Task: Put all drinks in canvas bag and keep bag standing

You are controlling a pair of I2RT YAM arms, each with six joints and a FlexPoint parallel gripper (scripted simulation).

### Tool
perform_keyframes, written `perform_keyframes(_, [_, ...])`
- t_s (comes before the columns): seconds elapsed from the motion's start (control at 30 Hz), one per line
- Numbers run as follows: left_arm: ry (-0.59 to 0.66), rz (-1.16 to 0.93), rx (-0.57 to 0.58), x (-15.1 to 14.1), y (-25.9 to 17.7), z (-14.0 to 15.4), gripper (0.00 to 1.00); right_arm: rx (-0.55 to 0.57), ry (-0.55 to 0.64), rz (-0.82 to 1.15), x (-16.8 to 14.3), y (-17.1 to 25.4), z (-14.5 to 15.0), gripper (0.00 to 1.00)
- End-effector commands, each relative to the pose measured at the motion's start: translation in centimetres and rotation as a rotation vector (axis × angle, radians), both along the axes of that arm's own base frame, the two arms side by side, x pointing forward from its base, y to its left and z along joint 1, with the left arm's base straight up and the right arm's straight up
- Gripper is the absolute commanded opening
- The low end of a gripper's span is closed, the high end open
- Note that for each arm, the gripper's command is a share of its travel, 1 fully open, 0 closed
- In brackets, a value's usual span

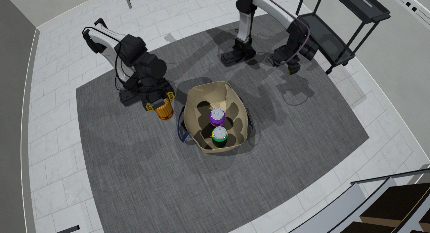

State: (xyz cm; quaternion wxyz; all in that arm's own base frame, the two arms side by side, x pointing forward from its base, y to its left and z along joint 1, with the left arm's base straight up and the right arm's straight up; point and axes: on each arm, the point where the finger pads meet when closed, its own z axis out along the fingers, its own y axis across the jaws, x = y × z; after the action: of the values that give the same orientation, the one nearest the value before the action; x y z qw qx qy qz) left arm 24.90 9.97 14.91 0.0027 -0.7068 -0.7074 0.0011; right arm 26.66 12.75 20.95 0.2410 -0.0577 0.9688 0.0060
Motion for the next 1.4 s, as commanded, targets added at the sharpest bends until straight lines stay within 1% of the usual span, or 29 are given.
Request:
perform_keyframes(0.0, [-0.036, -0.001, 0.0, 0.3, -0.2, 0.5, 0.86, 0.018, -0.077, -0.049, 1.1, 0.9, 2.2, 0.67])
perform_keyframes(0.17, [-0.036, -0.001, 0.0, 0.3, -0.2, 0.5, 0.86, 0.042, -0.092, -0.042, 1.1, 2.9, 2.6, 0.67])
perform_keyframes(0.27, [-0.036, -0.001, 0.0, 0.3, -0.2, 0.5, 0.86, 0.052, -0.111, -0.027, 1.0, 2.2, 3.4, 0.67])
perform_keyframes(0.73, [-0.036, -0.001, 0.0, 0.3, -0.2, 0.5, 0.86, 0.051, -0.118, -0.014, 0.8, 2.3, 3.6, 0.67])
perform_keyframes(0.77, [-0.036, -0.001, 0.0, 0.3, -0.2, 0.5, 0.86, 0.06, -0.118, -0.038, 0.6, 3.0, 3.6, 0.67])
perform_keyframes(0.8, [-0.036, -0.001, 0.0, 0.3, -0.2, 0.5, 0.86, 0.036, -0.089, -0.039, 1.0, 3.6, 2.4, 0.67])
perform_keyframes(0.97, [-0.036, -0.001, 0.0, 0.3, -0.2, 0.5, 0.86, 0.043, -0.088, -0.034, 0.7, 5.2, 2.5, 0.67])
perform_keyframes(1.07, [-0.036, -0.001, 0.0, 0.3, -0.2, 0.5, 0.86, 0.046, -0.094, -0.012, 0.6, 5.2, 2.8, 0.67])
perform_keyframes(1.1, [-0.036, -0.001, 0.0, 0.3, -0.2, 0.5, 0.86, 0.025, -0.069, -0.037, 0.3, 5.4, 2.2, 0.67])
perform_keyframes(1.2, [-0.036, -0.001, 0.0, 0.3, -0.2, 0.5, 0.86, 0.047, -0.088, -0.033, 0.6, 6.9, 2.4, 0.67])
perform_keyframes(1.37, [-0.036, -0.001, 0.0, 0.3, -0.2, 0.5, 0.86, 0.049, -0.083, -0.031, 0.2, 8.4, 2.5, 0.67])
